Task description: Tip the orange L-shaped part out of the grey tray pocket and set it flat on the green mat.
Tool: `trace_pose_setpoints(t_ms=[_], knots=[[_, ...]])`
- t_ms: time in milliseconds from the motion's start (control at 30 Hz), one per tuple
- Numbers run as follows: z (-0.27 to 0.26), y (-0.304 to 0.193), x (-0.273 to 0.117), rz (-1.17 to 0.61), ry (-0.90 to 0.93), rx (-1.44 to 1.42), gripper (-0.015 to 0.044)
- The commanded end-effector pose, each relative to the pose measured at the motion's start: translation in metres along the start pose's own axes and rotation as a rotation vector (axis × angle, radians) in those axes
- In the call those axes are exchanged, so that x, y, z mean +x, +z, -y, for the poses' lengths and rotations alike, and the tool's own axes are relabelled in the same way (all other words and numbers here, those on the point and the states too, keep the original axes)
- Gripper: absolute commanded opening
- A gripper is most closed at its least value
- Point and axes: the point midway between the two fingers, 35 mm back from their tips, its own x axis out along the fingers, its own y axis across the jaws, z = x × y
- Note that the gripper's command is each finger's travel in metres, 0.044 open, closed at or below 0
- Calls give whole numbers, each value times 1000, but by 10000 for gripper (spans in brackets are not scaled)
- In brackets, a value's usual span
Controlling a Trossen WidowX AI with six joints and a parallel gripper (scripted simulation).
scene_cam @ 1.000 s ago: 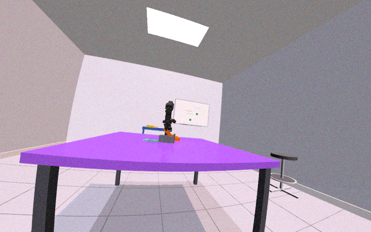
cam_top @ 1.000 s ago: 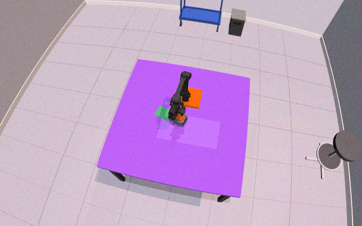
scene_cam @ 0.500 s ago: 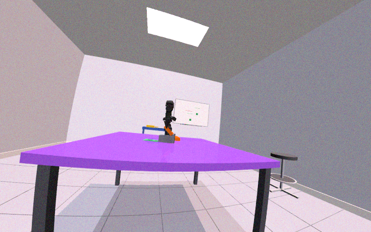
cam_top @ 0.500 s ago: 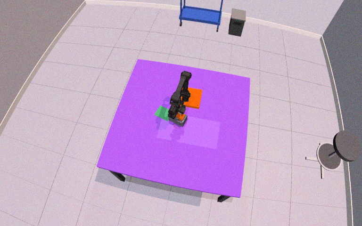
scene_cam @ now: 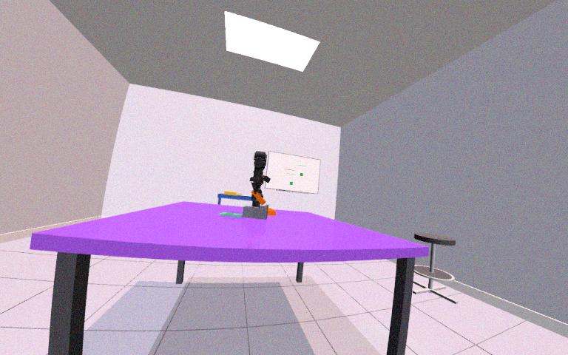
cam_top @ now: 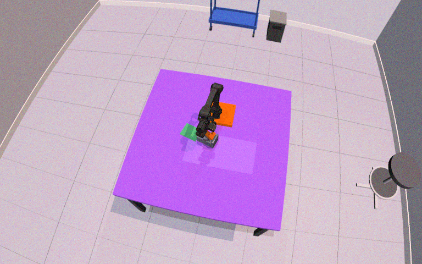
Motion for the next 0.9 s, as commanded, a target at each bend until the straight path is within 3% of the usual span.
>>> trace_pose_setpoints(t_ms=[0, 867], knots=[[1, 1, -5, 5, -8, -2, 0], [-4, -81, -1, -2, -8, -2, 0]])
